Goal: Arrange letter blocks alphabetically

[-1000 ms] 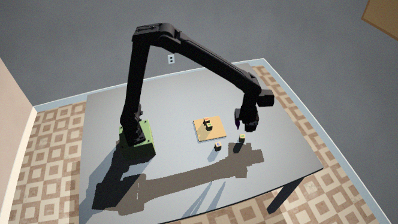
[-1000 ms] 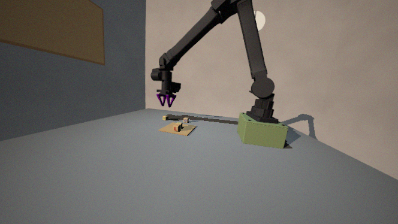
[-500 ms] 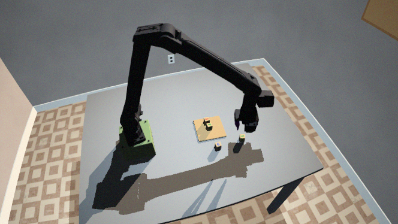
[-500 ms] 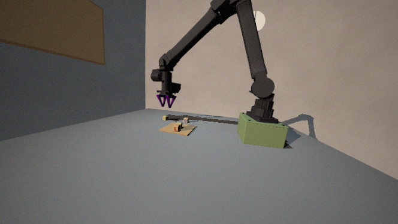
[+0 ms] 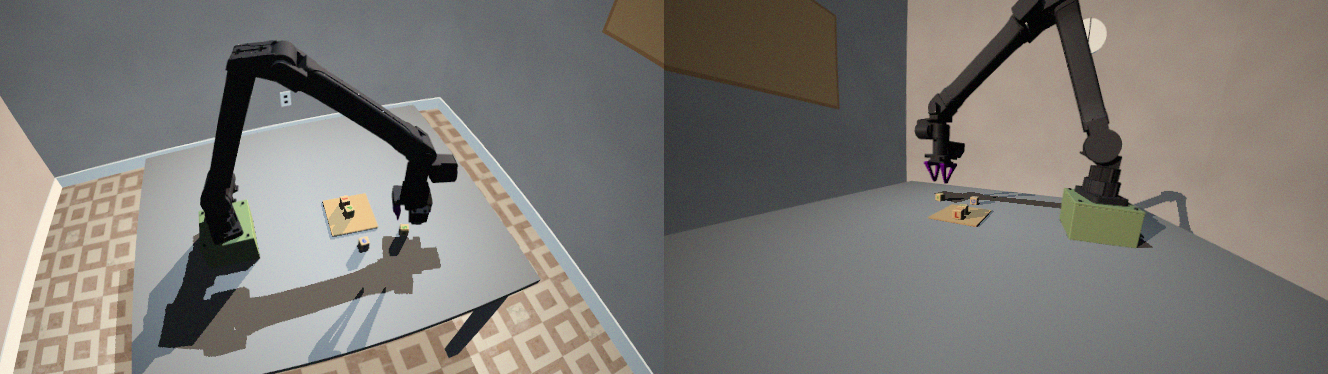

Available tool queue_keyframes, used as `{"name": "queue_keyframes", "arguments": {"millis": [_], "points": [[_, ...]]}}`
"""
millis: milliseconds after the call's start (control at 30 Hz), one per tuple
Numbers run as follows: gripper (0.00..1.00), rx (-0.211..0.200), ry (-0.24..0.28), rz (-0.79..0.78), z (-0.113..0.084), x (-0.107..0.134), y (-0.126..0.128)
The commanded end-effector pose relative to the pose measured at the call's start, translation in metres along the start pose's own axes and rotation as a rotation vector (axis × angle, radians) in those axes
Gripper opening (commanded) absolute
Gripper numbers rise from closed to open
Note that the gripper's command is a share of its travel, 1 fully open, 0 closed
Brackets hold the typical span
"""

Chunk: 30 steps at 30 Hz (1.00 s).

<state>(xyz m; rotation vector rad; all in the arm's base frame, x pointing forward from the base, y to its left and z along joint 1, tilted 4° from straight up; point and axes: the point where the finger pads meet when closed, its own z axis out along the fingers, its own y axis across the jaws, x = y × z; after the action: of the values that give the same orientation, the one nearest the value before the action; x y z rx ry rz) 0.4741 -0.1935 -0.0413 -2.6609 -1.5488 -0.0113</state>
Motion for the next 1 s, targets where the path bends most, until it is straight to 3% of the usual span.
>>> {"name": "queue_keyframes", "arguments": {"millis": [0, 133, 167, 267, 367, 467, 567, 700, 733, 967], "points": [[0.58, -0.008, -0.002, 0.004, 0.009, 0.004, 0.001], [0.58, -0.008, -0.002, 0.003, 0.012, 0.004, 0.001], [0.58, -0.050, 0.003, 0.003, -0.008, 0.005, 0.007], [0.58, -0.012, -0.002, 0.004, 0.016, 0.004, 0.001], [0.58, -0.007, -0.002, 0.003, 0.023, 0.004, 0.001], [0.58, -0.033, 0.001, 0.003, 0.014, 0.005, 0.005], [0.58, -0.008, -0.002, 0.004, 0.030, 0.003, 0.001], [0.58, -0.007, -0.002, 0.004, 0.032, 0.004, 0.000], [0.58, -0.050, 0.003, 0.002, 0.011, 0.006, 0.008], [0.58, -0.027, 0.000, 0.003, 0.027, 0.004, 0.004]]}}
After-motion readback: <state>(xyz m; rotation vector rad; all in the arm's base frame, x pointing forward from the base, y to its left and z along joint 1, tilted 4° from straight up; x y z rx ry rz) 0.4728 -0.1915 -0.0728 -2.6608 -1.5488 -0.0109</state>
